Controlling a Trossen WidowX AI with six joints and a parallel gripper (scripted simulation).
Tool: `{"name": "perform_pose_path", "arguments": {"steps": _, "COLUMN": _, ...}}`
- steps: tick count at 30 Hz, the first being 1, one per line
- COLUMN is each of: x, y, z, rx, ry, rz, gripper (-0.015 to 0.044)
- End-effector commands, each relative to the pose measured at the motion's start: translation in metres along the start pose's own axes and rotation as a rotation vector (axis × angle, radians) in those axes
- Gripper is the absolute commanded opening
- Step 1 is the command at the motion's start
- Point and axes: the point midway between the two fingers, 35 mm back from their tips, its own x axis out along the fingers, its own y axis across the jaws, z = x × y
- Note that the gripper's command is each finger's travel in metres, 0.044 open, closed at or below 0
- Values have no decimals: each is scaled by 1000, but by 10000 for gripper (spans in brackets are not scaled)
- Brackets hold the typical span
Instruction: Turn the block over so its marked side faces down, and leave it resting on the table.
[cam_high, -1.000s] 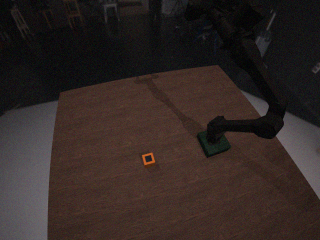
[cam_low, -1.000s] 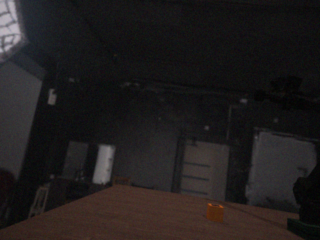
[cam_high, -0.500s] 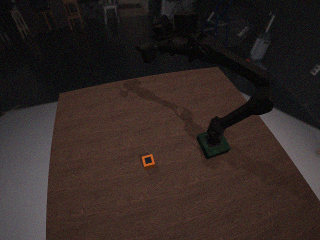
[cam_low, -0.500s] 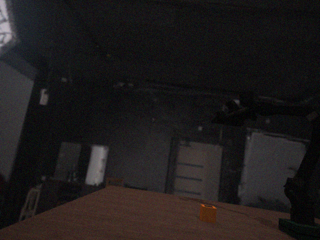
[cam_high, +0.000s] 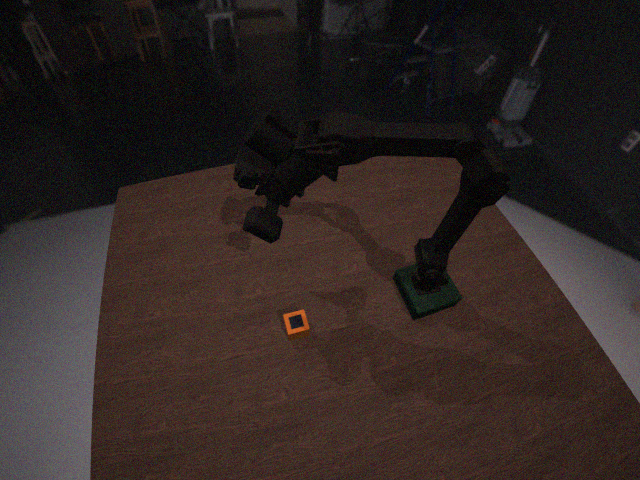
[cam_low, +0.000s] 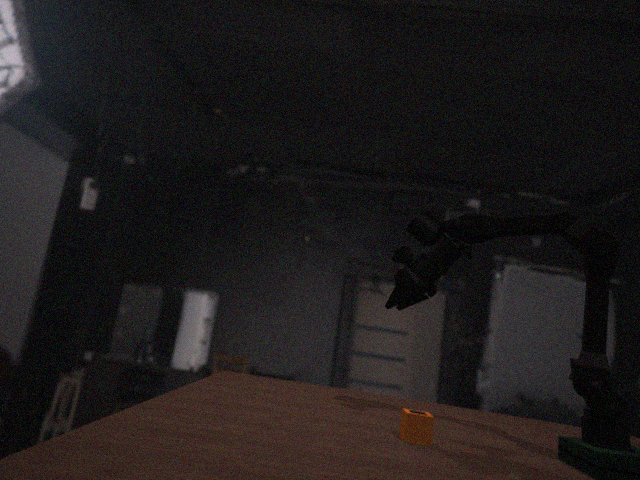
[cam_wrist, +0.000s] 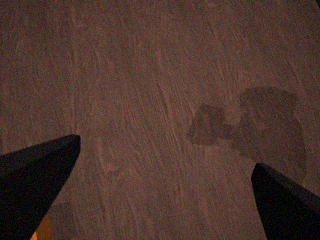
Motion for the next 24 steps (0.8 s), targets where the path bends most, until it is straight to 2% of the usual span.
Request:
{"name": "perform_pose_path", "arguments": {"steps": 1, "x": 22, "y": 57, "z": -39, "rx": -99, "ry": 201, "rz": 103, "gripper": 440}}
{"name": "perform_pose_path", "arguments": {"steps": 8, "x": 31, "y": 137, "z": -118, "rx": -301, "ry": 539, "rz": 201, "gripper": 440}}
{"name": "perform_pose_path", "arguments": {"steps": 11, "x": 28, "y": 155, "z": -144, "rx": -372, "ry": 645, "rz": 214, "gripper": 440}}
{"name": "perform_pose_path", "arguments": {"steps": 18, "x": 31, "y": 153, "z": -145, "rx": -377, "ry": 652, "rz": 215, "gripper": 440}}
{"name": "perform_pose_path", "arguments": {"steps": 22, "x": 55, "y": 156, "z": -164, "rx": -377, "ry": 652, "rz": 215, "gripper": 440}}
{"name": "perform_pose_path", "arguments": {"steps": 24, "x": 57, "y": 156, "z": -166, "rx": -377, "ry": 652, "rz": 215, "gripper": 440}}
